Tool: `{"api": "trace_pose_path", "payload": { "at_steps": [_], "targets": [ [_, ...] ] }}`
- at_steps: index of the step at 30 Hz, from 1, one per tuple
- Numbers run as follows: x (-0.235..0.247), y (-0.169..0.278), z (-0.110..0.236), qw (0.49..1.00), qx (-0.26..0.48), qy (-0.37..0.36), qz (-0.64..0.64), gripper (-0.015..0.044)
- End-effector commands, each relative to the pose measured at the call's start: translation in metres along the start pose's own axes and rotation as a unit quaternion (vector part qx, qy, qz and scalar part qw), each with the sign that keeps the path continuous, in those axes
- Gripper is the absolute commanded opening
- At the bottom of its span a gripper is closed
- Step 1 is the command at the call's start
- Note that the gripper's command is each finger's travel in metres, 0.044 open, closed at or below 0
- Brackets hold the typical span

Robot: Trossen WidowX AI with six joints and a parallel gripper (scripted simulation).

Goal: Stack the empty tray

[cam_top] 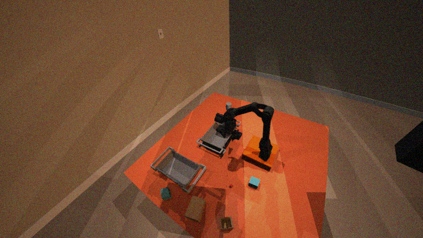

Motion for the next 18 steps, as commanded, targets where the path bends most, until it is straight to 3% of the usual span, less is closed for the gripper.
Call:
{"api": "trace_pose_path", "payload": {
  "at_steps": [1,5,13,18],
  "targets": [
    [0.000,0.000,0.000,1.000,0.000,0.001,0.002,0.0381],
    [0.000,0.000,0.000,1.000,0.000,0.001,0.002,0.0440],
    [0.001,0.000,0.003,1.000,0.000,0.000,0.000,0.0440],
    [0.004,0.001,0.024,1.000,0.000,0.000,0.001,0.0440]
  ]
}}
Point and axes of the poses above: the point midway between the two fingers, 35 mm back from their tips, its own z axis back along the fingers, its own x axis across the jaws, y = z × x, the point moved 8 cm from there along z, back along the fingers, and after that the axes turned 10 degrees about -z, right-handed, at the moved point
